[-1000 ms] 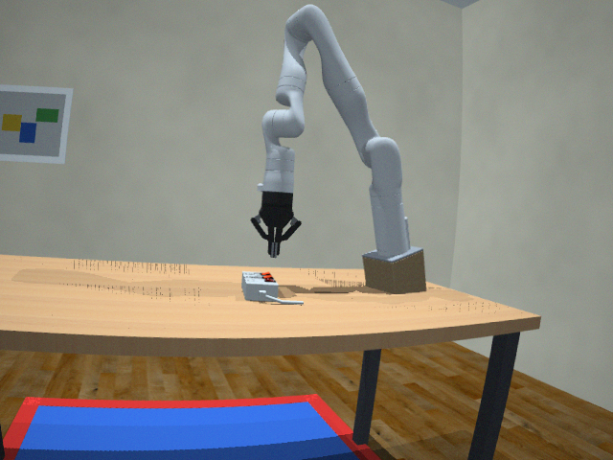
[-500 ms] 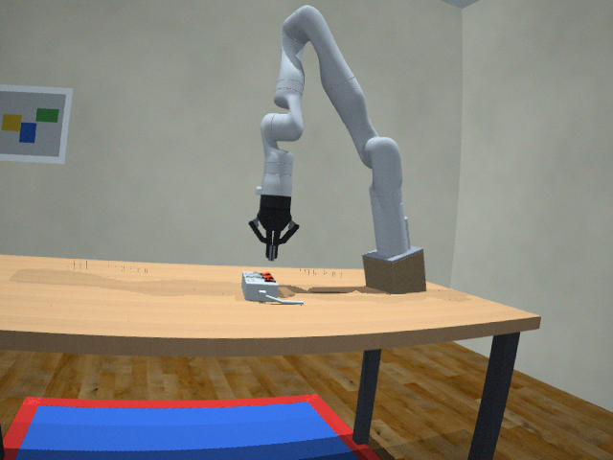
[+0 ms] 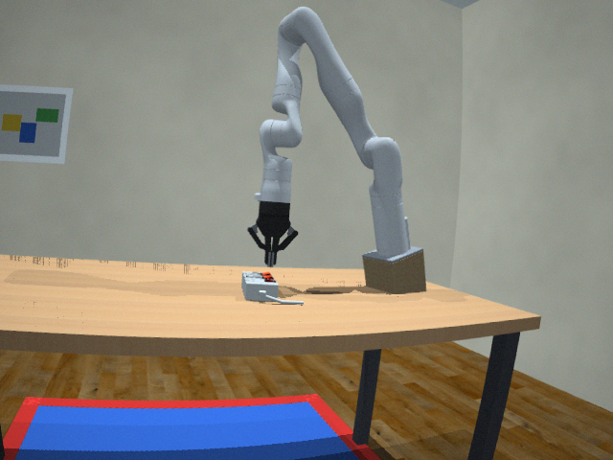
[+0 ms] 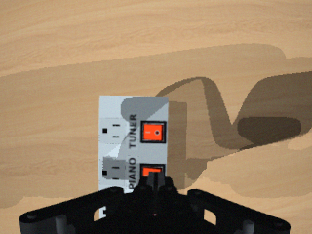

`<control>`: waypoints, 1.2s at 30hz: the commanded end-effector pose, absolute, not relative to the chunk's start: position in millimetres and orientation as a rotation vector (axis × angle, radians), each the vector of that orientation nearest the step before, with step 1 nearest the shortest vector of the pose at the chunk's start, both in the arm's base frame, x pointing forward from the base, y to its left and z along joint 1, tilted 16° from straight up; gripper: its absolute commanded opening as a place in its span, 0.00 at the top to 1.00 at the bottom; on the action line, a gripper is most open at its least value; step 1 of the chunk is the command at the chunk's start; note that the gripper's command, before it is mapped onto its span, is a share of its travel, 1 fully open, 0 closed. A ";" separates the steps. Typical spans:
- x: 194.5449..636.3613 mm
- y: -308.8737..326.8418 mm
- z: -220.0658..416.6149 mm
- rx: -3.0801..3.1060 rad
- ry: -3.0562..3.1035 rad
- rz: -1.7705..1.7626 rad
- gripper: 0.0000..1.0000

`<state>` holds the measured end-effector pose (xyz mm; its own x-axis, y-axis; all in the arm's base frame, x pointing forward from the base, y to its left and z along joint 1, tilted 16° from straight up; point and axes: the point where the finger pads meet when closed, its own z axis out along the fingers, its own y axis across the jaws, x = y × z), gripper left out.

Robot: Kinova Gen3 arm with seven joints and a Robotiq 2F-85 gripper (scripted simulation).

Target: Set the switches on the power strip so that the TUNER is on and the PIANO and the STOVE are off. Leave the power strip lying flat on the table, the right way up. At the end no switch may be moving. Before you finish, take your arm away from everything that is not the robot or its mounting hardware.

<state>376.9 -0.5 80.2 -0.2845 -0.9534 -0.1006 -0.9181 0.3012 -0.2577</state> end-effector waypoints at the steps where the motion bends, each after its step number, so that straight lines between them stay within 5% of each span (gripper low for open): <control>1: 375.4 5.6 73.6 -1.726 2.329 -0.209 1.00; 36: 377.3 1.8 63.2 -1.726 2.340 -0.215 1.00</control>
